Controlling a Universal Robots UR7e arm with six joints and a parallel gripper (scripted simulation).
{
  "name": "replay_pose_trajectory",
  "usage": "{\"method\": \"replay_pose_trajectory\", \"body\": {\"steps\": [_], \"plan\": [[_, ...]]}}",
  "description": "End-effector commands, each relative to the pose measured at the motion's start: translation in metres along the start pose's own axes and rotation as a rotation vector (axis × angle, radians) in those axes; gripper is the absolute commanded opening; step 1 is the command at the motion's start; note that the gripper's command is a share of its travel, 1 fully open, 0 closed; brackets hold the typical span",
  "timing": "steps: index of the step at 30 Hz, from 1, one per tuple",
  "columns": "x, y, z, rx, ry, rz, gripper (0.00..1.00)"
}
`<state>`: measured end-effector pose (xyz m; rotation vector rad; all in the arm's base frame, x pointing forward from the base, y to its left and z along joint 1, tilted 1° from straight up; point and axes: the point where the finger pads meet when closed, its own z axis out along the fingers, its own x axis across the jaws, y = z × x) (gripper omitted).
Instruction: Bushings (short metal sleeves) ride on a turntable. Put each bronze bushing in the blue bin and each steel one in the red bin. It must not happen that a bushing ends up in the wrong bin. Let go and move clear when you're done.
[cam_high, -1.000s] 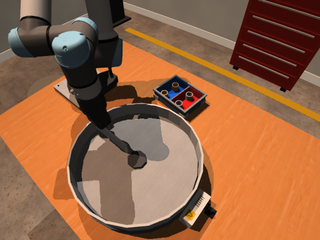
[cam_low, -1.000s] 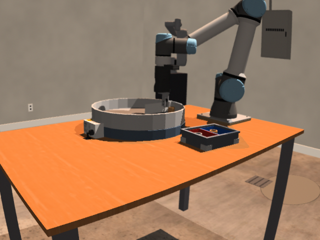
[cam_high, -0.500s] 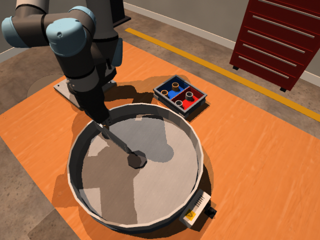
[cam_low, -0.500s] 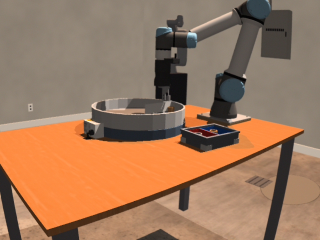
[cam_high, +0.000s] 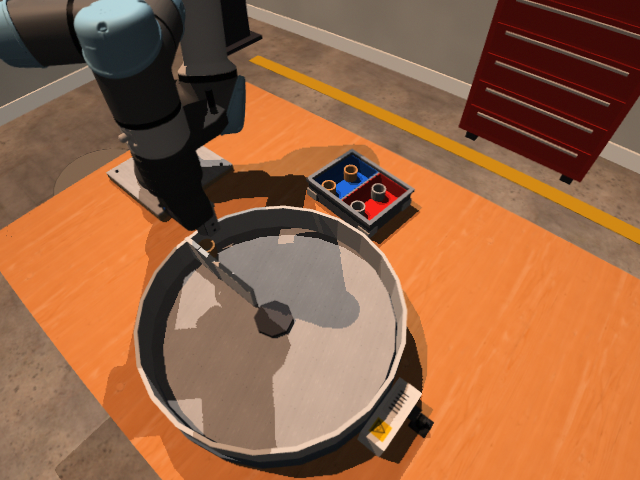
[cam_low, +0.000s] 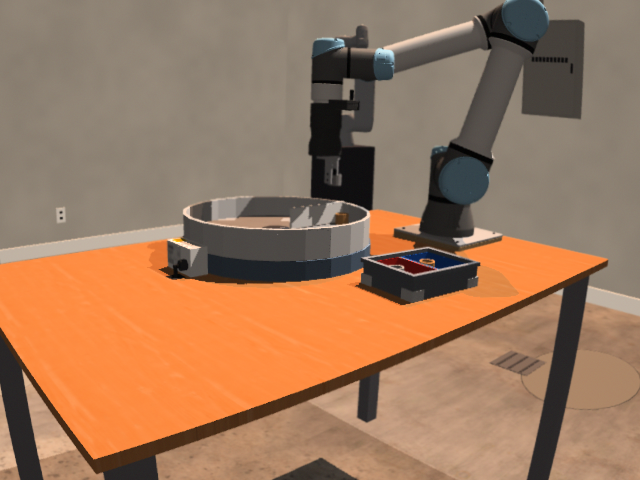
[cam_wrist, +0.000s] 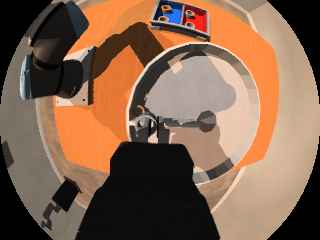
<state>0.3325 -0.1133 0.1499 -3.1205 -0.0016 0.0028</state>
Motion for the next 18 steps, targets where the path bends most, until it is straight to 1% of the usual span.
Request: {"method": "replay_pose_trajectory", "body": {"steps": [1, 8, 12, 13, 14, 17, 18], "plan": [[0.0, 0.0, -0.004, 0.0, 0.0, 0.0, 0.0], [0.0, 0.0, -0.004, 0.0, 0.0, 0.0, 0.0], [0.016, -0.044, -0.004, 0.0, 0.0, -0.186, 0.0], [0.019, -0.052, -0.004, 0.0, 0.0, -0.22, 0.0], [0.021, -0.055, -0.004, 0.0, 0.0, -0.233, 0.0], [0.021, -0.055, -0.004, 0.0, 0.0, -0.233, 0.0], [0.025, -0.066, -0.004, 0.0, 0.0, -0.279, 0.0]]}}
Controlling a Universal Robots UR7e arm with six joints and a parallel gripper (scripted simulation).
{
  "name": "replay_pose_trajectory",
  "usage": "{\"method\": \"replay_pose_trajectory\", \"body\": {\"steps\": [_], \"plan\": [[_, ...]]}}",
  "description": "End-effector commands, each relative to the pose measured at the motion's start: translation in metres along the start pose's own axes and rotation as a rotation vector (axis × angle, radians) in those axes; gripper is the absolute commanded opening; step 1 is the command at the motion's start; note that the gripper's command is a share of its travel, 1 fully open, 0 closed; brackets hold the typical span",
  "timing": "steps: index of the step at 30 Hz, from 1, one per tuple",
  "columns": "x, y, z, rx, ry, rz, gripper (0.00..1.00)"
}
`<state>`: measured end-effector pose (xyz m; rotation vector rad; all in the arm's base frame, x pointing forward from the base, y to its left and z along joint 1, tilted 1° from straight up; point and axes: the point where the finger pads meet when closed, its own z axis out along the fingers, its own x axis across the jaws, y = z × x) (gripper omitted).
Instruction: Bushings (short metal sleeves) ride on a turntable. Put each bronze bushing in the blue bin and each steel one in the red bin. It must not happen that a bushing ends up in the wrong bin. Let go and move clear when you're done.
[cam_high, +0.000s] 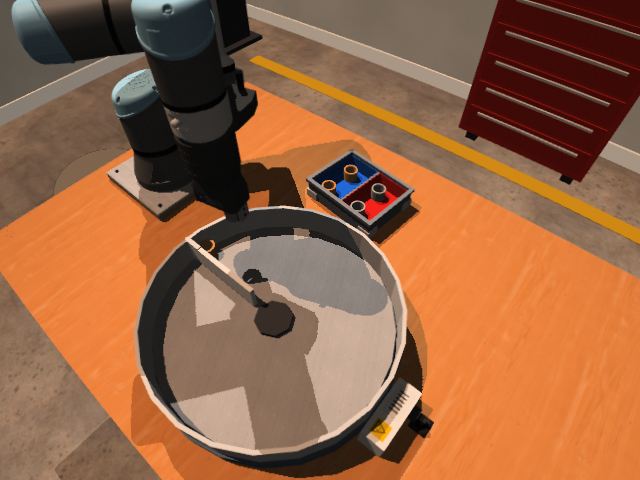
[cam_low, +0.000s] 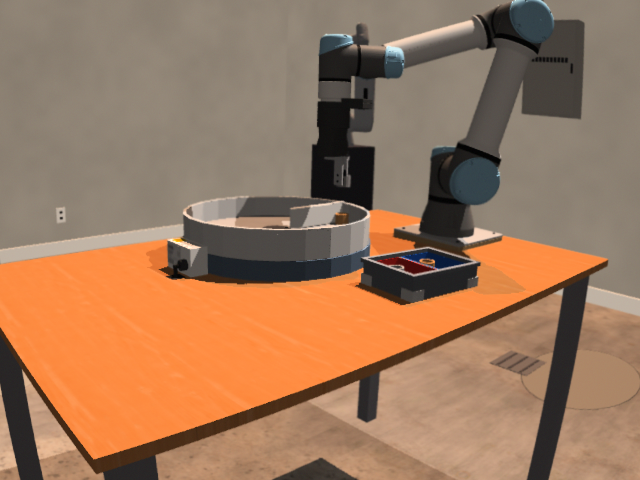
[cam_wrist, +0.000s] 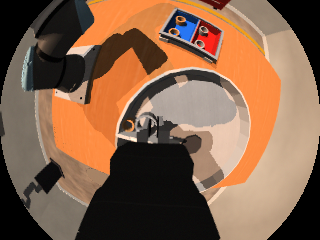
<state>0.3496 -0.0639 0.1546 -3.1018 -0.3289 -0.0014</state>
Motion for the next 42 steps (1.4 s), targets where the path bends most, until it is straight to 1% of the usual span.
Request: {"method": "replay_pose_trajectory", "body": {"steps": [1, 2, 6, 10, 14, 15, 16, 21, 25, 26, 27, 30, 34, 37, 38, 41, 42], "plan": [[0.011, -0.015, 0.0, -0.001, 0.0, -0.069, 0.0], [0.011, -0.015, 0.0, -0.001, 0.0, -0.069, 0.0], [0.035, -0.053, 0.0, -0.001, 0.0, -0.248, 0.0], [0.036, -0.055, 0.0, -0.001, 0.0, -0.255, 0.0], [0.06, -0.093, 0.0, -0.001, -0.001, -0.435, 0.0], [0.061, -0.094, 0.0, -0.001, -0.001, -0.441, 0.0], [0.068, -0.104, 0.0, -0.001, -0.001, -0.488, 0.0], [0.068, -0.104, 0.0, -0.001, -0.001, -0.488, 0.0], [0.093, -0.144, 0.0, -0.001, -0.001, -0.673, 0.0], [0.093, -0.144, 0.0, -0.001, -0.001, -0.674, 0.0], [0.099, -0.154, 0.0, -0.001, -0.001, -0.721, 0.0], [0.099, -0.154, 0.0, -0.001, -0.001, -0.721, 0.0], [0.123, -0.192, 0.0, -0.001, -0.001, -0.898, 0.0], [0.124, -0.194, 0.0, -0.001, -0.001, -0.907, 0.0], [0.131, -0.204, 0.0, -0.001, -0.001, -0.953, 0.0], [0.131, -0.204, 0.0, -0.001, -0.001, -0.953, 0.0], [0.137, -0.214, 0.0, -0.001, -0.001, -1.0, 0.0]]}}
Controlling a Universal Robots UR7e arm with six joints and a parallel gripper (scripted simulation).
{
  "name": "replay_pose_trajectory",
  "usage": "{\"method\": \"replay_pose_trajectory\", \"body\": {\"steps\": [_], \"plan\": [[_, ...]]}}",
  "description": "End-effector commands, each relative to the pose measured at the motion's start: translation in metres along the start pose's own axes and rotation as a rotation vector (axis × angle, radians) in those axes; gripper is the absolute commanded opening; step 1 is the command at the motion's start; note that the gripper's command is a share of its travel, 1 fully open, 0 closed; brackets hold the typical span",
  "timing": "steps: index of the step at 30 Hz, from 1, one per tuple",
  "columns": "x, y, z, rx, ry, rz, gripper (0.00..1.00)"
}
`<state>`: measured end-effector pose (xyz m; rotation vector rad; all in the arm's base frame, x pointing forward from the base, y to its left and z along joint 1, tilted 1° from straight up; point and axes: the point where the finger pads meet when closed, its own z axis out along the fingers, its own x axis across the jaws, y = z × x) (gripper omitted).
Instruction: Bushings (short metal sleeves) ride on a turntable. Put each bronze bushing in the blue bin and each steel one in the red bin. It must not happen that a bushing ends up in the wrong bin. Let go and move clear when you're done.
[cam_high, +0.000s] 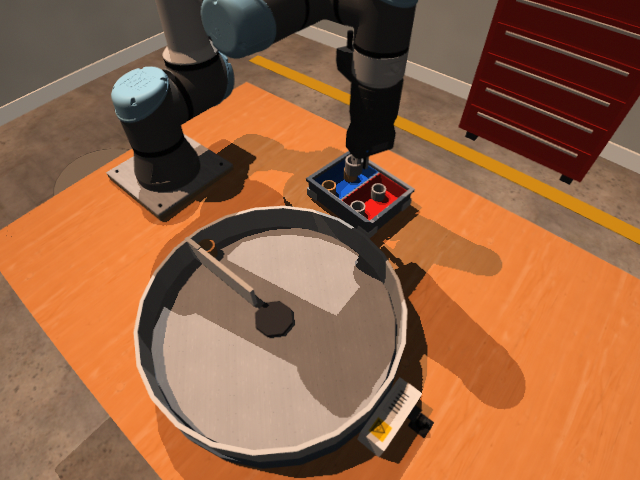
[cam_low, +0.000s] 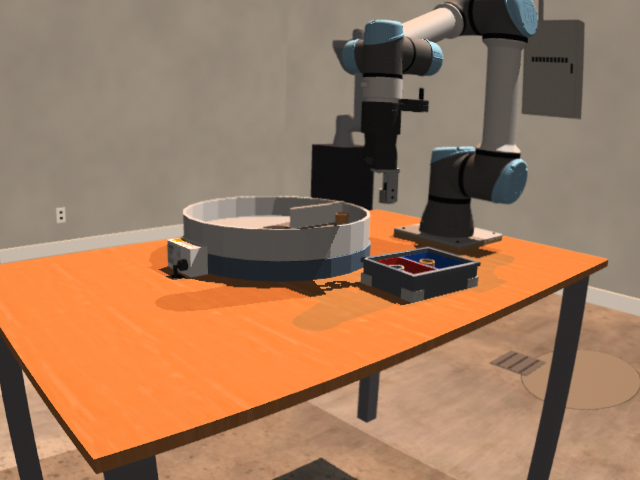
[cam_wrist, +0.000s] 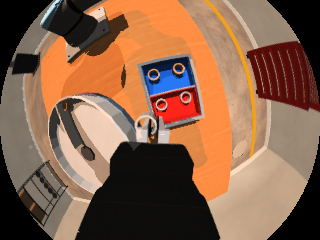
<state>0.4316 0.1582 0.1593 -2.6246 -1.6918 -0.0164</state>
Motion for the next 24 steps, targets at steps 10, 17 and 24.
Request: {"method": "replay_pose_trajectory", "body": {"steps": [10, 17, 24], "plan": [[0.064, -0.003, 0.0, 0.0, -0.001, -0.252, 0.0], [0.064, -0.003, 0.0, 0.0, -0.001, -0.252, 0.0], [0.064, -0.004, -0.001, 0.0, 0.001, -0.252, 0.0]]}}
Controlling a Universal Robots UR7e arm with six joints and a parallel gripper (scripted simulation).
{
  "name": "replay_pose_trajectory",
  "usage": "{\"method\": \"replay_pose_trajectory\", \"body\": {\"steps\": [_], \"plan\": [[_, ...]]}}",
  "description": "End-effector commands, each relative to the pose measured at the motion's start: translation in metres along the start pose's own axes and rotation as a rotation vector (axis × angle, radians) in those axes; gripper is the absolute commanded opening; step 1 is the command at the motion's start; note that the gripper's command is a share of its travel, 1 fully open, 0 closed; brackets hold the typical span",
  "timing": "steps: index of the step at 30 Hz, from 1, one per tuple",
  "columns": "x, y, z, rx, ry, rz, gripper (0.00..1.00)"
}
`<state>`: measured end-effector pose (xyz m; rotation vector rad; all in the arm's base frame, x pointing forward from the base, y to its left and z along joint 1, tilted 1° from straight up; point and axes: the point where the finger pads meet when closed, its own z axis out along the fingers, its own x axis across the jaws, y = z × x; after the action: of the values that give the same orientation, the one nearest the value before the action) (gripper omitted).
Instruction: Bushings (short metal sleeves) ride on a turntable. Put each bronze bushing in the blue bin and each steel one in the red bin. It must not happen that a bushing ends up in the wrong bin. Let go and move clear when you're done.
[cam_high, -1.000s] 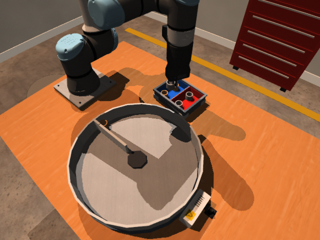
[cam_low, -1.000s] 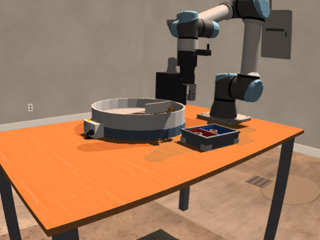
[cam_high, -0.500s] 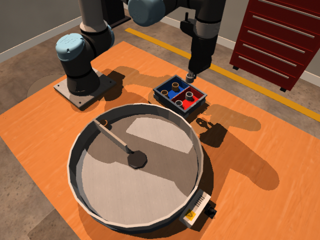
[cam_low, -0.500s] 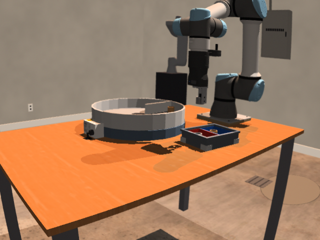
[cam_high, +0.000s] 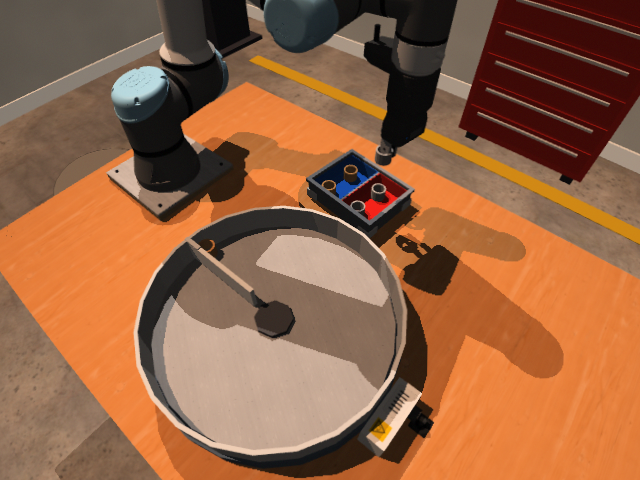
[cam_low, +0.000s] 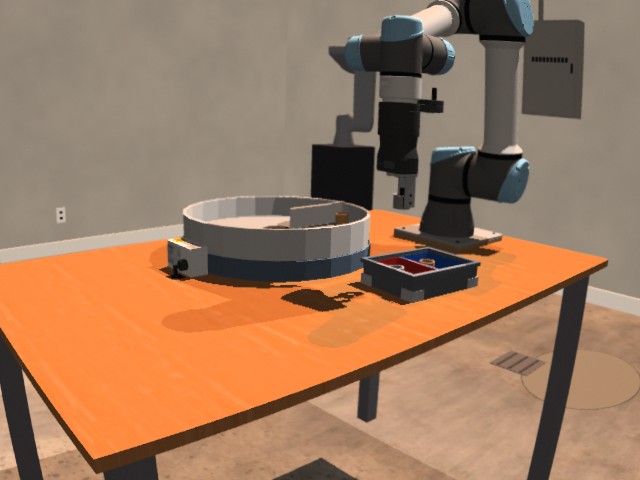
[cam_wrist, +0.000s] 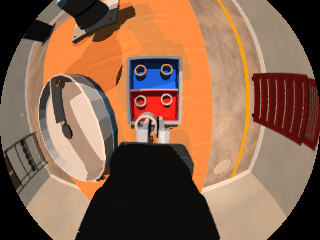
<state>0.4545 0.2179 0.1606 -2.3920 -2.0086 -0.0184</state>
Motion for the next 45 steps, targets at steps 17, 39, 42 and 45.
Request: {"method": "replay_pose_trajectory", "body": {"steps": [17, 39, 42, 45], "plan": [[0.0, 0.0, 0.049, -0.002, 0.001, 0.0, 0.0], [0.0, 0.0, 0.099, -0.002, 0.001, 0.0, 0.0], [0.0, 0.0, 0.099, -0.002, 0.001, 0.0, 0.0], [0.0, 0.0, 0.099, -0.002, 0.001, 0.0, 0.0]]}}
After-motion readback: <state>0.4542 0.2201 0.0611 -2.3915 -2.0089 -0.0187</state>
